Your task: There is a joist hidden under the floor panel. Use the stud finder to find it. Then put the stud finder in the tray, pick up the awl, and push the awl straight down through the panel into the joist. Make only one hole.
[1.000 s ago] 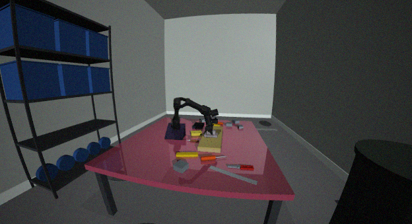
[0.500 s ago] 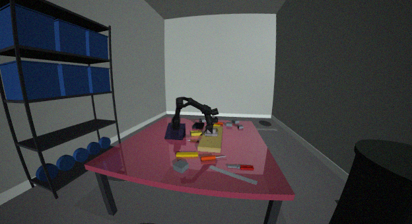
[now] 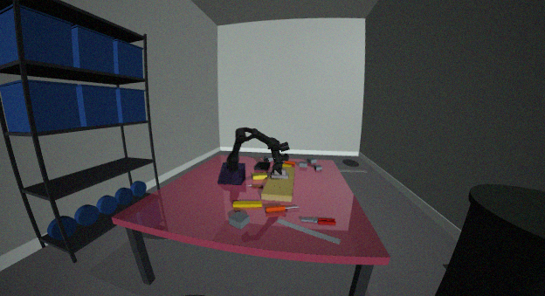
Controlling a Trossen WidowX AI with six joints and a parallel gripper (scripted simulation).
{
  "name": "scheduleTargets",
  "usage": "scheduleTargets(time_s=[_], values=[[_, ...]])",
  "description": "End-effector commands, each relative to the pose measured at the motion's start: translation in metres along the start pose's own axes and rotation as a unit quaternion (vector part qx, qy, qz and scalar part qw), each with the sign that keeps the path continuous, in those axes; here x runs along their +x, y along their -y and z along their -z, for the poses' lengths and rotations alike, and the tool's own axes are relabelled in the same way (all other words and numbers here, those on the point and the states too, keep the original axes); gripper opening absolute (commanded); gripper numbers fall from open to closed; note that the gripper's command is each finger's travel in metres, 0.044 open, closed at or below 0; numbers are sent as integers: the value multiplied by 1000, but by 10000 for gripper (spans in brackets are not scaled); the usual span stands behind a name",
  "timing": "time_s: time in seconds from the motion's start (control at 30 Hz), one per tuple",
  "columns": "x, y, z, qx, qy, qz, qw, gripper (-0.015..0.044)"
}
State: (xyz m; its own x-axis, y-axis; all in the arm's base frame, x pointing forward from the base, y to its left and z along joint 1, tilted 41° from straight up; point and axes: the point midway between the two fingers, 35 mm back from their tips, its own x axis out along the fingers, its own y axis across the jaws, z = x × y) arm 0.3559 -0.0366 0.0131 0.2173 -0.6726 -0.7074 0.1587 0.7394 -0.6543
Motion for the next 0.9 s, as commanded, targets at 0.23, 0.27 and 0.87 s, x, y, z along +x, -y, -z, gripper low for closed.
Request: scheduleTargets(time_s=[0.23,0.27,0.87], values=[[0,-23,-1,2,-1,-2,1000,0],[0,-25,-1,2,-1,-2,1000,0],[0,-59,-1,2,-1,-3,1000,0]])
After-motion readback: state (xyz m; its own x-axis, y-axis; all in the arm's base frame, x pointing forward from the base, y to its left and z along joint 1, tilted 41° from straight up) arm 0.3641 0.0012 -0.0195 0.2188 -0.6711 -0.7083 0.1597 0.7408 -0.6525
